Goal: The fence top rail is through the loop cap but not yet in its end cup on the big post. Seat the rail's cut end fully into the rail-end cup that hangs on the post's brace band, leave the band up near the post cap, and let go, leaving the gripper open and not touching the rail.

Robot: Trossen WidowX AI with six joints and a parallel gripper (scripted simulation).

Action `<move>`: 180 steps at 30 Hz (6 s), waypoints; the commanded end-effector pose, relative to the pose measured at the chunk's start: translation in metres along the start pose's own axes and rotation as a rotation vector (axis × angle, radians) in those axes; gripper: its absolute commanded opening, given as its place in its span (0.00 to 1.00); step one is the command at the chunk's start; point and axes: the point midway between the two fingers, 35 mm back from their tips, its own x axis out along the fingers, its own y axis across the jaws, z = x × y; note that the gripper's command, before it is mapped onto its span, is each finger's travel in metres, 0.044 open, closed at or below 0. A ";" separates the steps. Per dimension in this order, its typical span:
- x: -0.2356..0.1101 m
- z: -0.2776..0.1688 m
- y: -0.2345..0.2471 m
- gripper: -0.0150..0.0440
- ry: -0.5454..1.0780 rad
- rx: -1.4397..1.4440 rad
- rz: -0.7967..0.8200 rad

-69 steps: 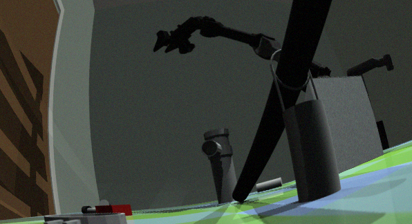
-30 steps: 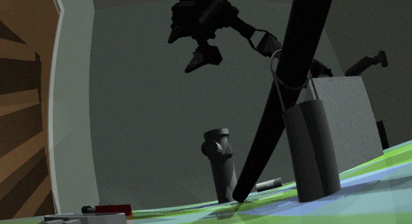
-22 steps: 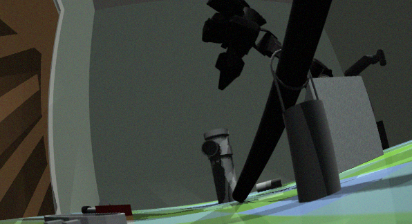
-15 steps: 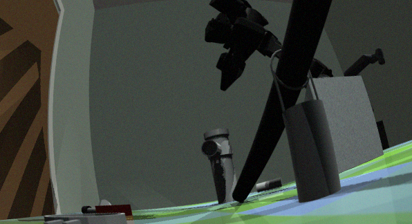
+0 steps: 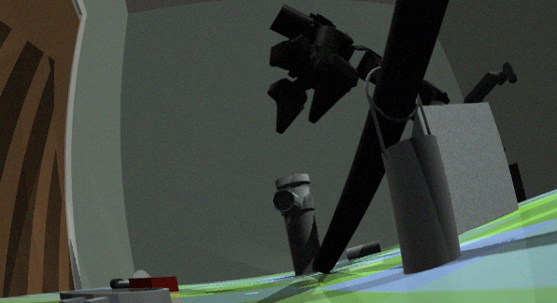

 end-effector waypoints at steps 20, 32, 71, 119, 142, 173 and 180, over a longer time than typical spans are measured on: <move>0.019 -0.053 -0.091 1.00 0.175 -0.762 -0.104; 0.046 -0.067 -0.084 1.00 0.175 -0.761 -0.103; 0.102 -0.074 -0.091 1.00 0.175 -0.759 -0.102; 0.114 -0.087 -0.086 0.25 0.116 -0.891 -0.069; 0.107 -0.098 -0.078 0.25 0.045 -1.036 -0.024; 0.103 -0.103 -0.075 0.25 0.012 -1.102 -0.003; 0.103 -0.104 -0.075 0.25 0.011 -1.111 0.000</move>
